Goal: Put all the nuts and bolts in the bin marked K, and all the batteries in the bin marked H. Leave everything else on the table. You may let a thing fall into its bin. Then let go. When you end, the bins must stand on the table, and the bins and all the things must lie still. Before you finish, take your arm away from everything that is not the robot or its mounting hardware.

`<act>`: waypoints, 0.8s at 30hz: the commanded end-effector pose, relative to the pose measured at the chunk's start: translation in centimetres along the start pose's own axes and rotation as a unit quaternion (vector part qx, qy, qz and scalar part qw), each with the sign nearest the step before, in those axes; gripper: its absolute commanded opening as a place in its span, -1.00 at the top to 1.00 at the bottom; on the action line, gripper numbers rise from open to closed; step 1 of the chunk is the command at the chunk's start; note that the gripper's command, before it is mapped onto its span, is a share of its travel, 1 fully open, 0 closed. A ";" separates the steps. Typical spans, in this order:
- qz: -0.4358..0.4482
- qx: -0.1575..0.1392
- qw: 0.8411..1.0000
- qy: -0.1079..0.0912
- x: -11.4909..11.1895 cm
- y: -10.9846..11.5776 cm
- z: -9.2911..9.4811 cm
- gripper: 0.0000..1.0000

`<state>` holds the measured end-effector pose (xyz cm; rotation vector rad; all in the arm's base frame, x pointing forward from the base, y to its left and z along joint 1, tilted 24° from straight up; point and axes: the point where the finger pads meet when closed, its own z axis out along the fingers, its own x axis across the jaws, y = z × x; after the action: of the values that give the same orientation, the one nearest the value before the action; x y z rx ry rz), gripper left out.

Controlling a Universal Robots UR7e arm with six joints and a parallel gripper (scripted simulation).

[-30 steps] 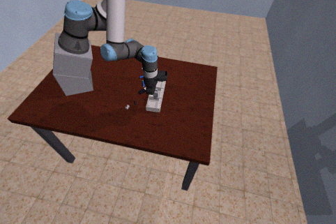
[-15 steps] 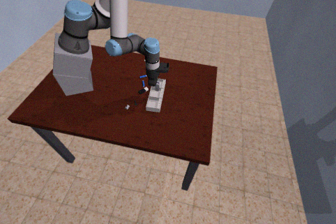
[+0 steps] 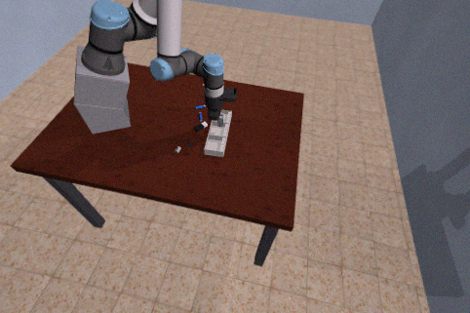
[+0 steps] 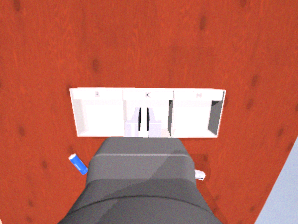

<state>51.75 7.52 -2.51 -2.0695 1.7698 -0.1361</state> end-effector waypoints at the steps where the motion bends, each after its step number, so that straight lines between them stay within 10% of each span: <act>1: 0.000 0.001 1.000 0.000 0.0 -0.1 1.1 0.39; 24: 0.000 0.001 1.000 0.000 0.0 -0.1 3.9 0.39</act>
<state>53.09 8.49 -6.12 -2.0693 1.7702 -0.1361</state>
